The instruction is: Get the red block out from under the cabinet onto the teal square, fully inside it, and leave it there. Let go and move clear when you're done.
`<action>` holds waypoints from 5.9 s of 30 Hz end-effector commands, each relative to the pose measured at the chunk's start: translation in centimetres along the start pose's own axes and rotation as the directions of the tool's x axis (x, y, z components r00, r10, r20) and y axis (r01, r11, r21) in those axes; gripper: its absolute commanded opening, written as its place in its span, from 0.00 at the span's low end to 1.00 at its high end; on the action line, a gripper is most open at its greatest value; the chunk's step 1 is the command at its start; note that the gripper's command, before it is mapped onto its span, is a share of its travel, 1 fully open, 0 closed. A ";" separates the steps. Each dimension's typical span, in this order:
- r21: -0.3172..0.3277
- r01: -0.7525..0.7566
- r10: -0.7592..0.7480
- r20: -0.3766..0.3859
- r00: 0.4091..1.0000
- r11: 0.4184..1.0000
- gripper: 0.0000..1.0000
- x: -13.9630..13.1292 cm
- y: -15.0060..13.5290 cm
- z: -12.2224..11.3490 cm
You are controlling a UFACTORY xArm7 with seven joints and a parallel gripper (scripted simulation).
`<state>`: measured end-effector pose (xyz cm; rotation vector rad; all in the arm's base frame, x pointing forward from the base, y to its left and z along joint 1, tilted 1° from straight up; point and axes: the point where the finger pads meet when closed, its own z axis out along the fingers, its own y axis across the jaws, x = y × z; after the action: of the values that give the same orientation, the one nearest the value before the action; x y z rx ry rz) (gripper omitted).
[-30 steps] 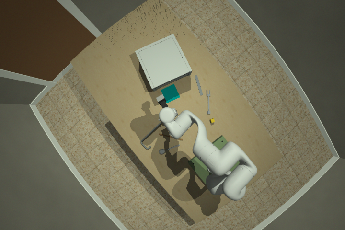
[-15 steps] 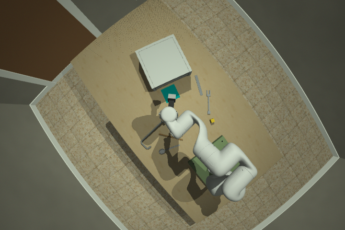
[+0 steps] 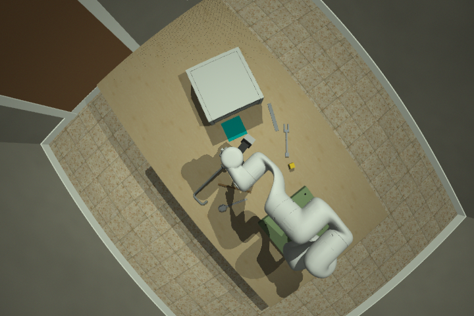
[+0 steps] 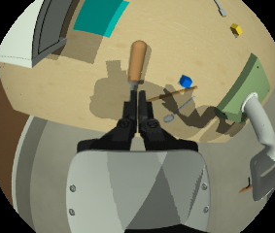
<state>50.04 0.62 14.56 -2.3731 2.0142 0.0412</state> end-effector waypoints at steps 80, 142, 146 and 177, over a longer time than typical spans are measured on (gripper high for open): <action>-0.012 -0.121 0.120 -0.036 0.992 0.993 0.59 0.1 -0.1 3.2; -0.012 -0.121 0.120 -0.036 0.992 0.993 0.59 0.4 0.0 12.1; -0.012 -0.121 0.120 -0.036 0.992 0.993 0.59 0.4 -0.1 12.1; -0.012 -0.121 0.120 -0.036 0.992 0.993 0.59 0.4 -0.1 12.2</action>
<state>50.05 0.69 2.26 -2.2747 2.1804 0.0223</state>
